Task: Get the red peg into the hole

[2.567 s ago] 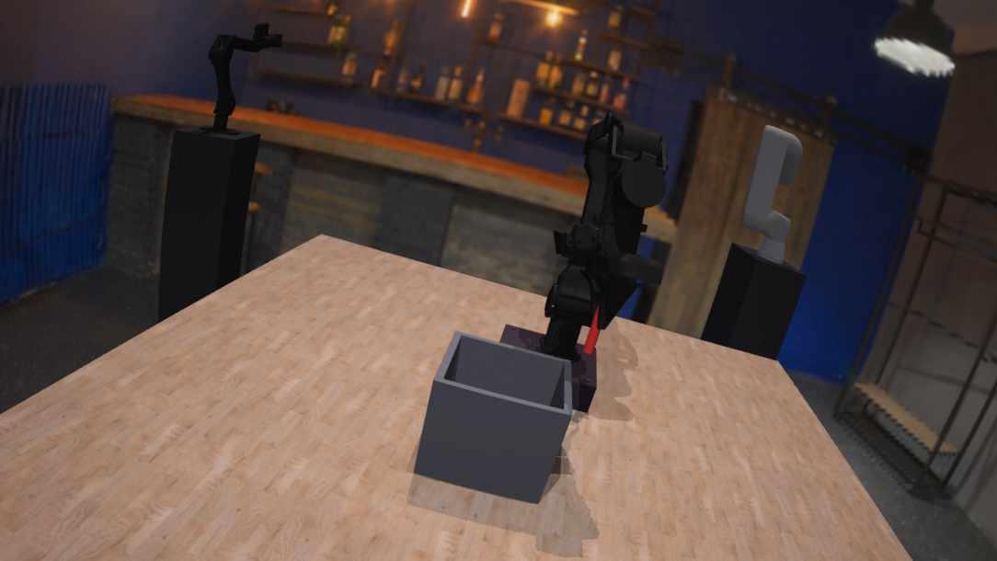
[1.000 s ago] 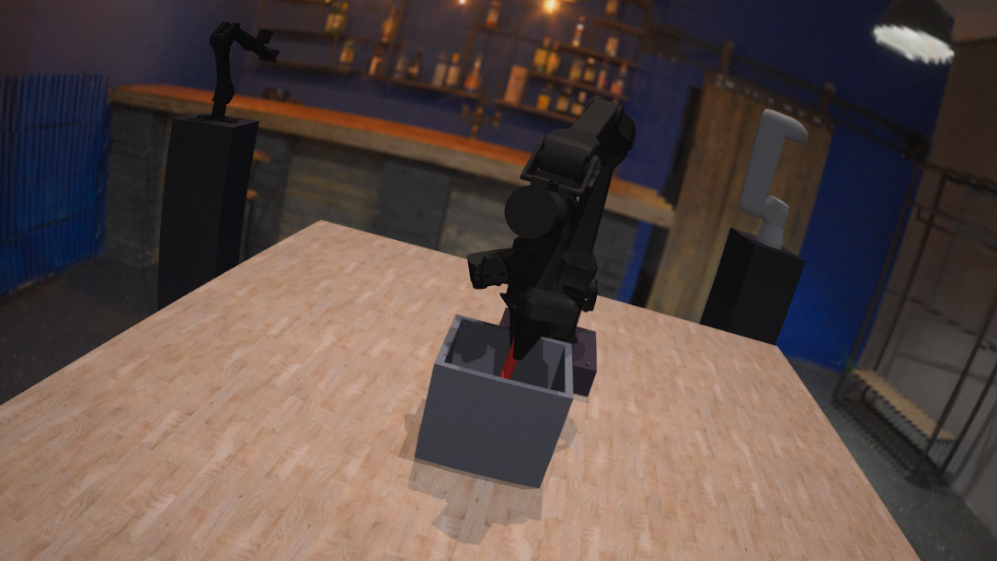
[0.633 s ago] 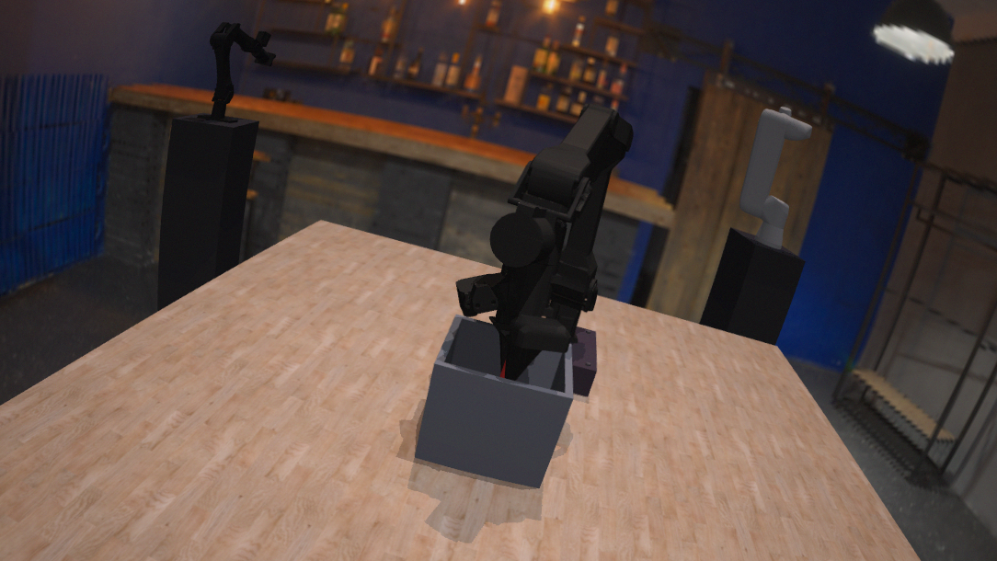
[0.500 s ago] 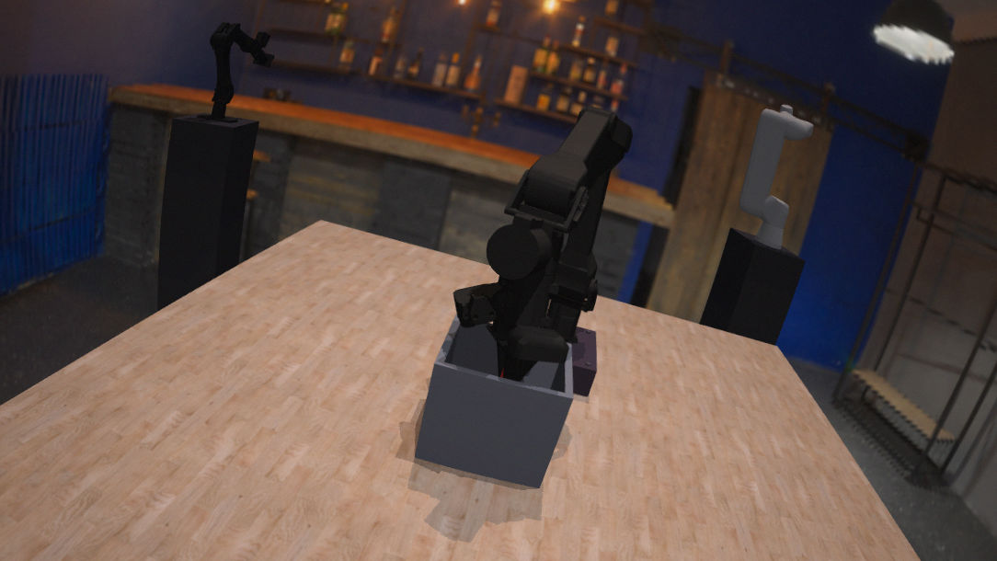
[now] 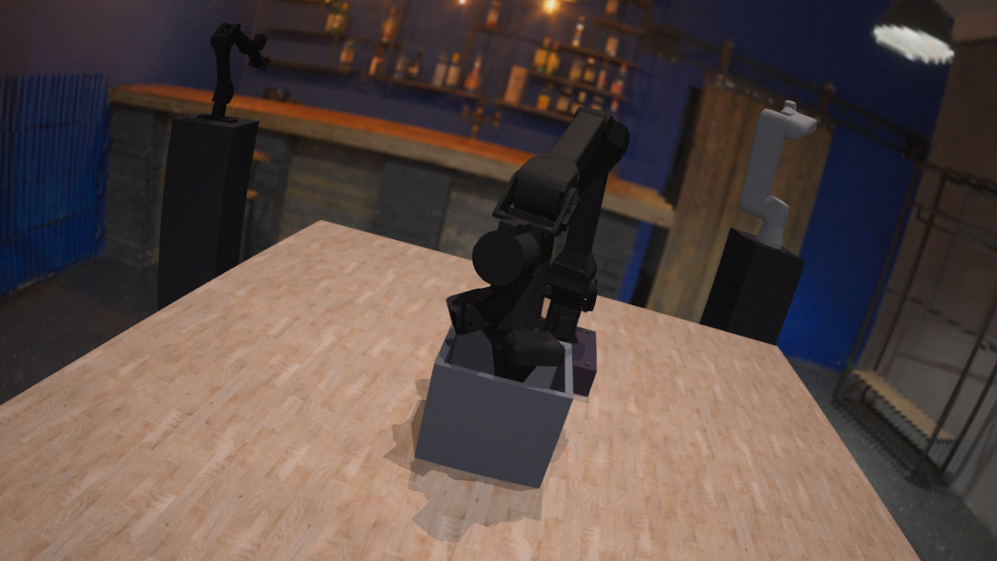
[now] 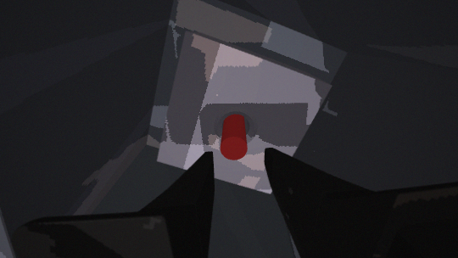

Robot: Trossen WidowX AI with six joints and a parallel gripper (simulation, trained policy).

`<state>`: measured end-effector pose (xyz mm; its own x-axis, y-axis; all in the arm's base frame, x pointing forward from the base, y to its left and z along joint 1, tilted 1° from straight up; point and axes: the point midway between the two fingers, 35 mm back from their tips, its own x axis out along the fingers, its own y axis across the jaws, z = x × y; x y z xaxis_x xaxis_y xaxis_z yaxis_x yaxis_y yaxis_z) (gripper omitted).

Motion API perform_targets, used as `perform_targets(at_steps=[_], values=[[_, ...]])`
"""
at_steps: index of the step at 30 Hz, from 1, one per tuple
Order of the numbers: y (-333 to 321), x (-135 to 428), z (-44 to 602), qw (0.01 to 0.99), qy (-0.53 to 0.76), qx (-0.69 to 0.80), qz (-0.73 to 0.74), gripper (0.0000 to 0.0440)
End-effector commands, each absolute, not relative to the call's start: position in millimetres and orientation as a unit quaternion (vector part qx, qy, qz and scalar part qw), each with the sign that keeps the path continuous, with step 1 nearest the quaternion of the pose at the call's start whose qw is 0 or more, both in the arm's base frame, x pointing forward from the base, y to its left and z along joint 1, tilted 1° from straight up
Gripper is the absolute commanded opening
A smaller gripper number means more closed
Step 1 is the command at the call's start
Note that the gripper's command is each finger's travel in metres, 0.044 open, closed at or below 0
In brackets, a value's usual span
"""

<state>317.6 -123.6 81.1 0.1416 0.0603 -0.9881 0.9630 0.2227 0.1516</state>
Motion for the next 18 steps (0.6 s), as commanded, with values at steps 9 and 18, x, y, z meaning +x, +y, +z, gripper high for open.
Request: perform_targets(at_steps=[9,18], values=[[-131,328,115,0.576,0.517,0.529,-0.350,0.0184],[-138,336,144,0.585,0.501,0.556,-0.313,0.0211]])
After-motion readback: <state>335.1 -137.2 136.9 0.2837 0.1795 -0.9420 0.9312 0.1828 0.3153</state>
